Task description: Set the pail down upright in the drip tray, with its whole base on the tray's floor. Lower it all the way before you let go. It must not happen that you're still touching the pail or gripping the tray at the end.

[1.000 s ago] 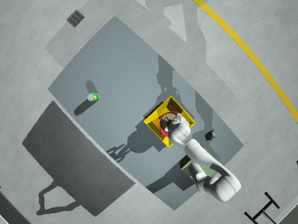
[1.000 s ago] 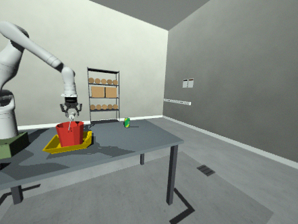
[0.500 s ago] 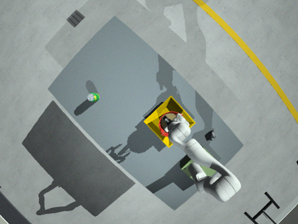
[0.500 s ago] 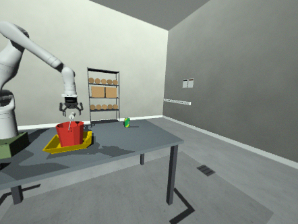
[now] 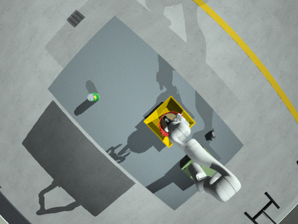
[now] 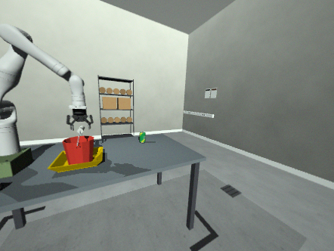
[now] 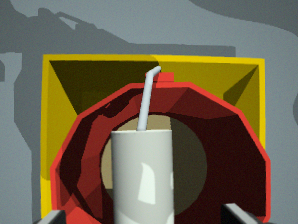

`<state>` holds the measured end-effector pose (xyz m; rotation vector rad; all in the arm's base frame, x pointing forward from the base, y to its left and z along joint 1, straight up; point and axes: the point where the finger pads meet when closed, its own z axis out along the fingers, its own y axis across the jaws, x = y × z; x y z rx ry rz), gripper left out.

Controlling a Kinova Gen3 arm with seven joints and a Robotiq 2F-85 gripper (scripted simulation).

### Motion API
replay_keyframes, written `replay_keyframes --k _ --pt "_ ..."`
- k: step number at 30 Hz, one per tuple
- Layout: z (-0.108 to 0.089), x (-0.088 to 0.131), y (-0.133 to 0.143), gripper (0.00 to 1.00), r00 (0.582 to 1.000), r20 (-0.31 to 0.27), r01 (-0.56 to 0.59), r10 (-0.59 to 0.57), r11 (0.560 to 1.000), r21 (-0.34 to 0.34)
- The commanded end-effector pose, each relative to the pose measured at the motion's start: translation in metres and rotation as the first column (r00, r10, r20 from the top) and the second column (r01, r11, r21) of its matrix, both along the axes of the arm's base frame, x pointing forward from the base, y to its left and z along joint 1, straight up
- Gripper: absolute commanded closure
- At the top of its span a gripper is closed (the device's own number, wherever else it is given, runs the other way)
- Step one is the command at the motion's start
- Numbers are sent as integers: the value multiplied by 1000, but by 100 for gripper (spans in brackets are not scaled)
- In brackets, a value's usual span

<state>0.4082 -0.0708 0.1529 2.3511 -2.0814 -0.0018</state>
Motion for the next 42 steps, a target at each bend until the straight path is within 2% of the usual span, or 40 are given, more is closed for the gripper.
replay_keyframes --k 1,10,22,37,42 --pt "1 0 0 0 1000 2 0 0 1000 0" --pt "4 0 0 0 1000 2 0 0 1000 0" --pt "20 0 0 0 1000 2 0 0 1000 0" --pt "56 0 0 0 1000 2 0 0 1000 0" --pt "62 0 0 0 1000 2 0 0 1000 0"
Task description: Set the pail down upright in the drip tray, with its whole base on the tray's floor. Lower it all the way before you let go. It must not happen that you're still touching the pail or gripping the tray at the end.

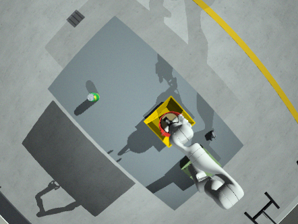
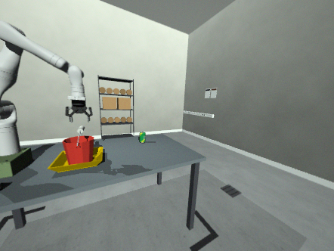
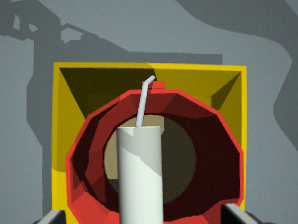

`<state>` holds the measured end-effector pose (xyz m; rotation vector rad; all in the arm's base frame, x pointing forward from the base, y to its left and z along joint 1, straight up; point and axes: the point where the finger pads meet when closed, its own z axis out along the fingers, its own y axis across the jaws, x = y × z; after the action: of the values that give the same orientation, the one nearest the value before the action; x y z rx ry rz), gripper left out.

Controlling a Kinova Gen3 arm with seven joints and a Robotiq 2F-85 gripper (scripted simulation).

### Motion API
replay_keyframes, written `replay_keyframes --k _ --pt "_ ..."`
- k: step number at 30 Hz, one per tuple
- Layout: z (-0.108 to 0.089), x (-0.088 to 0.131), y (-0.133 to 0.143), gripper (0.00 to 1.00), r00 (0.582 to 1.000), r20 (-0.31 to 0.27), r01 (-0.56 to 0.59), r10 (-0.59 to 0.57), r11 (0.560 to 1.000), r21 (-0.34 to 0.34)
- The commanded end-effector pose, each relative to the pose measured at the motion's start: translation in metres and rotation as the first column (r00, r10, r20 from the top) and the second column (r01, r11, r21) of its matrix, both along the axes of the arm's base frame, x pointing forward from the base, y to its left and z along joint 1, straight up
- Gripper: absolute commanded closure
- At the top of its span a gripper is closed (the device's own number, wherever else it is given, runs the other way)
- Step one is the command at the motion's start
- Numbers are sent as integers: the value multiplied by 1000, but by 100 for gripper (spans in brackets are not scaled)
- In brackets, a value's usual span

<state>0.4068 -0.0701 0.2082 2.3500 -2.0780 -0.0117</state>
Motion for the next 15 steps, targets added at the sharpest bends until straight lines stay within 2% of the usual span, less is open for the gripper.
replay_keyframes --k 1,15 --pt "9 2 -1 0 1000 8 1 -1 1000 -2" --pt "24 2 -1 0 1000 8 1 -1 1000 -2"
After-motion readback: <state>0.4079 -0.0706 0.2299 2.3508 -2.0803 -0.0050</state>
